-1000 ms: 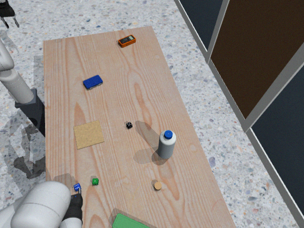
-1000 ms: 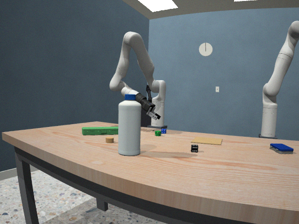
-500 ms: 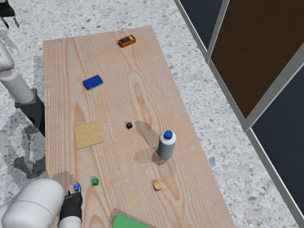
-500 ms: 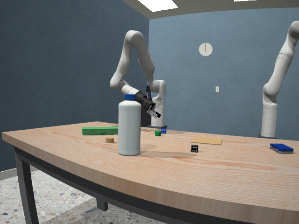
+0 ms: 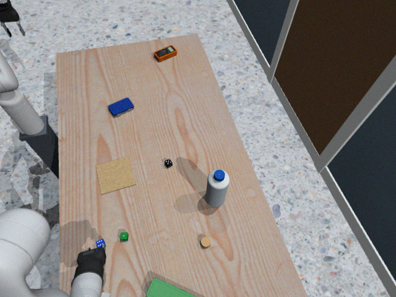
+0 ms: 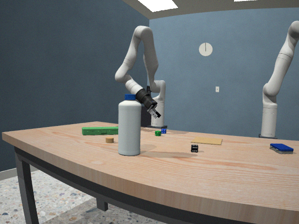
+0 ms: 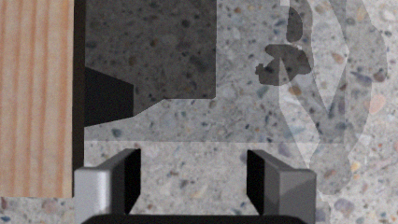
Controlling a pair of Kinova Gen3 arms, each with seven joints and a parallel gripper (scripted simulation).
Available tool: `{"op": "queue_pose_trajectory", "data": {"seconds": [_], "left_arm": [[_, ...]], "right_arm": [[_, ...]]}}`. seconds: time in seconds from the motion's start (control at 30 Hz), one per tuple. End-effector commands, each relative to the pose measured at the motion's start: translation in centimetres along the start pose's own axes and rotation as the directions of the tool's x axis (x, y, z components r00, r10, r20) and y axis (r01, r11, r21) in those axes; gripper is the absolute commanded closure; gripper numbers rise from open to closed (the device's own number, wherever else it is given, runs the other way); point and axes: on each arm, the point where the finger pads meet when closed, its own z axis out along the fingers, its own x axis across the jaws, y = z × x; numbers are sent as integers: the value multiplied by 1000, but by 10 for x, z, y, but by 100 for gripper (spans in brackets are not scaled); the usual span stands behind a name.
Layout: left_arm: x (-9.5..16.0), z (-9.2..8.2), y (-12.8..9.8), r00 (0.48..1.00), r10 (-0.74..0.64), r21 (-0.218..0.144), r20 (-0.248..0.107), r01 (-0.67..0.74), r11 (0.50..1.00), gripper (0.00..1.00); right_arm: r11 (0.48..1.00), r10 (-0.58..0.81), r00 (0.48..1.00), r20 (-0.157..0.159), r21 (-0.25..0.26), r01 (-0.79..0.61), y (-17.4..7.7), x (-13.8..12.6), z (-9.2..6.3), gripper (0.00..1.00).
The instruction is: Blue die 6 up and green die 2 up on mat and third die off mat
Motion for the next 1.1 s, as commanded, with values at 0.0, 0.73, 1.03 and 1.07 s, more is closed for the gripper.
{"op": "queue_pose_trajectory", "data": {"seconds": [0.0, 0.73, 1.03, 1.07], "left_arm": [[-2, 0, -1, 1000, 2, 6, 7, -2, 1000, 0], [-2, 0, -1, 1000, 2, 6, 7, -2, 1000, 0], [-2, 0, -1, 1000, 2, 6, 7, -2, 1000, 0], [-2, 0, -1, 1000, 2, 6, 7, -2, 1000, 0]], "right_arm": [[999, -23, 1000, -4, 48, 23, 12, 0, 3, 21], [927, -21, 1000, -21, 375, 27, 29, 1, 11, 21], [865, -21, 1000, -21, 502, 29, 36, 1, 14, 21], [857, -20, 1000, -23, 514, 29, 37, 2, 14, 21]]}}
